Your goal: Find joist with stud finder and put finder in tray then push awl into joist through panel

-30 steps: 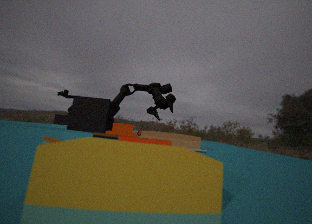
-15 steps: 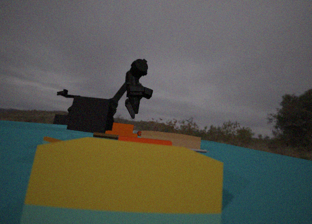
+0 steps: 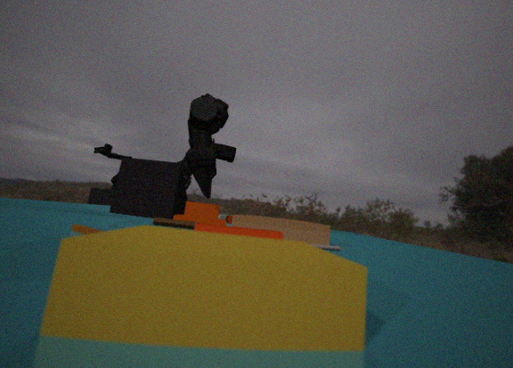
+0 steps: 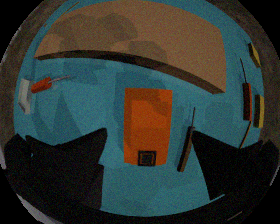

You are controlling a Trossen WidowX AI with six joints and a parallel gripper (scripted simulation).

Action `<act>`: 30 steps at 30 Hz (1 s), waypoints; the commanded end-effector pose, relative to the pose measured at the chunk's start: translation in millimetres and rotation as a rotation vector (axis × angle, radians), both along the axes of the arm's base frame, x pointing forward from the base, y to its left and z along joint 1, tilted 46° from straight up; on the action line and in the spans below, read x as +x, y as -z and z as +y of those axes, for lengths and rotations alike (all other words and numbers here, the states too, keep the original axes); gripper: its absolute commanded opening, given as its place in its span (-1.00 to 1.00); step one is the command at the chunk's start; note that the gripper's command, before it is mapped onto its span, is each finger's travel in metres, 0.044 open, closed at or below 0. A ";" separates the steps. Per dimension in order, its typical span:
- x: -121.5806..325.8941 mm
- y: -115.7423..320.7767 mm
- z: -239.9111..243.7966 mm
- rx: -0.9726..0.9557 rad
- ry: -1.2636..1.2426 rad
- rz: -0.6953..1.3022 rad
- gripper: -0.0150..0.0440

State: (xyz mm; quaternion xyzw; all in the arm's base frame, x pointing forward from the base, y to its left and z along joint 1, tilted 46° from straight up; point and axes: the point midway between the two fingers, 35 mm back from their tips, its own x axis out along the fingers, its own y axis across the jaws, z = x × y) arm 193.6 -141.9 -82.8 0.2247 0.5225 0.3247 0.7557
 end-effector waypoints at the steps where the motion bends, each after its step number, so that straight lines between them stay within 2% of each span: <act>1: 2.1 -1.9 1.2 0.001 0.005 -0.002 1.00; 30: 1.7 30.9 33.6 0.002 0.005 -0.003 1.00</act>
